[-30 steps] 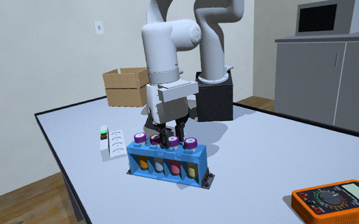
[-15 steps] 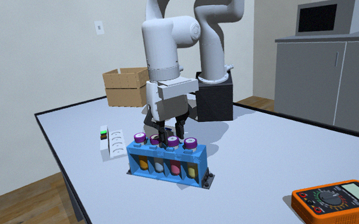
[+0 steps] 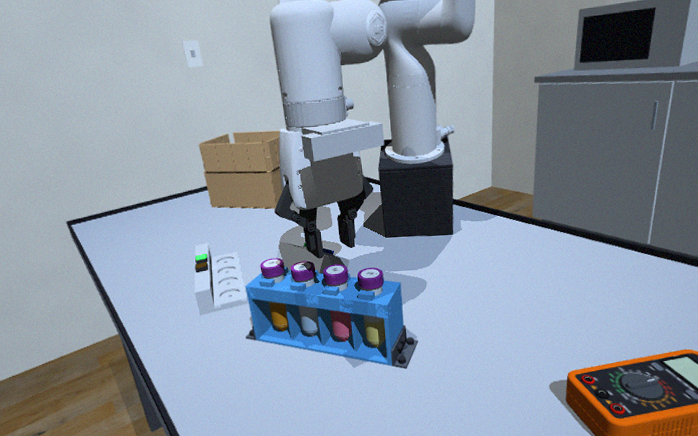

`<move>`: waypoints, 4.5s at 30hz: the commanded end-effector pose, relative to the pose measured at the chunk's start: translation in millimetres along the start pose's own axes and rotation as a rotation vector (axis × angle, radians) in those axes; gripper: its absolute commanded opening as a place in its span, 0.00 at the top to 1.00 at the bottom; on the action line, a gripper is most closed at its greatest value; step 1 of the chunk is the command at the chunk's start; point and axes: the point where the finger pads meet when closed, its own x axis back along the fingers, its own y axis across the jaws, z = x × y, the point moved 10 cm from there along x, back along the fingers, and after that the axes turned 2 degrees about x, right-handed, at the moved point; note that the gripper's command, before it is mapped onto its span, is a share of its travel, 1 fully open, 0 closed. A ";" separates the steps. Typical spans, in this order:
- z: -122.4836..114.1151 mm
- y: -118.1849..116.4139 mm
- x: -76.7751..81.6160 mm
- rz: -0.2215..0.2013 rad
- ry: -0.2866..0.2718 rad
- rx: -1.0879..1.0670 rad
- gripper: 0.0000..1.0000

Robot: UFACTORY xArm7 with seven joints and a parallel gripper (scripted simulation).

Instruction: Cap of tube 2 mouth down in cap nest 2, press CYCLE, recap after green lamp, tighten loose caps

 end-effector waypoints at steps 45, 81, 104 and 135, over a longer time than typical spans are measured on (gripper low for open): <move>42.8 -30.0 -33.3 -0.002 0.001 0.902 0.54; 42.9 -29.9 -42.8 -0.002 0.001 0.902 1.00; 42.9 -29.9 -42.8 -0.002 0.001 0.582 1.00; 42.9 -29.9 -27.8 -0.002 0.001 0.414 0.54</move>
